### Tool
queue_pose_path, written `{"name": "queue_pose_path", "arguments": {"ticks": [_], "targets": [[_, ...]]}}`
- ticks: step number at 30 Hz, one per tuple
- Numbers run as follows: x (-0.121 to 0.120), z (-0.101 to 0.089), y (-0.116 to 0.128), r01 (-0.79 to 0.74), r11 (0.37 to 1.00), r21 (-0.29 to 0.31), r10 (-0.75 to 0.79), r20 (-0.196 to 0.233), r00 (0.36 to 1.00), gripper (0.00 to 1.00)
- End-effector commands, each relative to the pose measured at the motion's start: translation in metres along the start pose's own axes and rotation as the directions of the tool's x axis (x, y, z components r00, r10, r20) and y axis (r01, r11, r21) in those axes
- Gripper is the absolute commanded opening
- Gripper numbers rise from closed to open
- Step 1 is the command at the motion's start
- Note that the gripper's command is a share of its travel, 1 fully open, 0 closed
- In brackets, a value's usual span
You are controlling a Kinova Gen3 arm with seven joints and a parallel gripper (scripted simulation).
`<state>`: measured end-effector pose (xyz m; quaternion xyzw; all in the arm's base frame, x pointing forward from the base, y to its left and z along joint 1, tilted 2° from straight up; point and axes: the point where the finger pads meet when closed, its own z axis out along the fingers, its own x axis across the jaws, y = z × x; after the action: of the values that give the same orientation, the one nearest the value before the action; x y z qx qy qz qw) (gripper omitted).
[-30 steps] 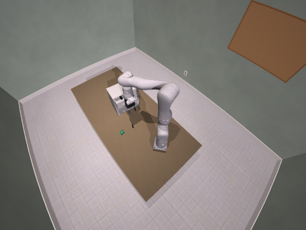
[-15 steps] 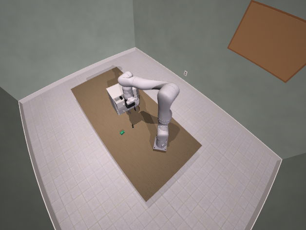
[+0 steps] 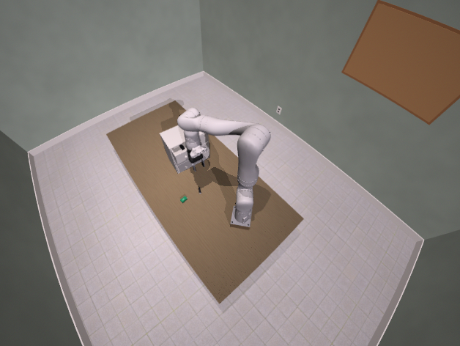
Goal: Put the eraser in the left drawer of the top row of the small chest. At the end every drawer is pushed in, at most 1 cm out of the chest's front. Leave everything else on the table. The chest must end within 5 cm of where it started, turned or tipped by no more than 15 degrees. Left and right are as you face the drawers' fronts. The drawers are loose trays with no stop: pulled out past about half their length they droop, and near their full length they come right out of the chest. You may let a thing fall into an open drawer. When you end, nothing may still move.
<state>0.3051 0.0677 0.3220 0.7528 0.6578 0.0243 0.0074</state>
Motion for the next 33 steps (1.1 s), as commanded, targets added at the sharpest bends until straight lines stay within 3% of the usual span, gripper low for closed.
{"name": "queue_pose_path", "arguments": {"ticks": [1, 14, 33], "targets": [[0.000, 0.000, 0.000, 0.001, 1.000, -0.005, -0.001, -0.002, 1.000, 1.00], [0.000, 0.004, 0.003, 0.001, 0.999, -0.039, -0.001, -0.002, 1.000, 1.00], [0.000, 0.015, 0.010, 0.001, 0.991, -0.134, -0.001, -0.002, 1.000, 1.00]]}}
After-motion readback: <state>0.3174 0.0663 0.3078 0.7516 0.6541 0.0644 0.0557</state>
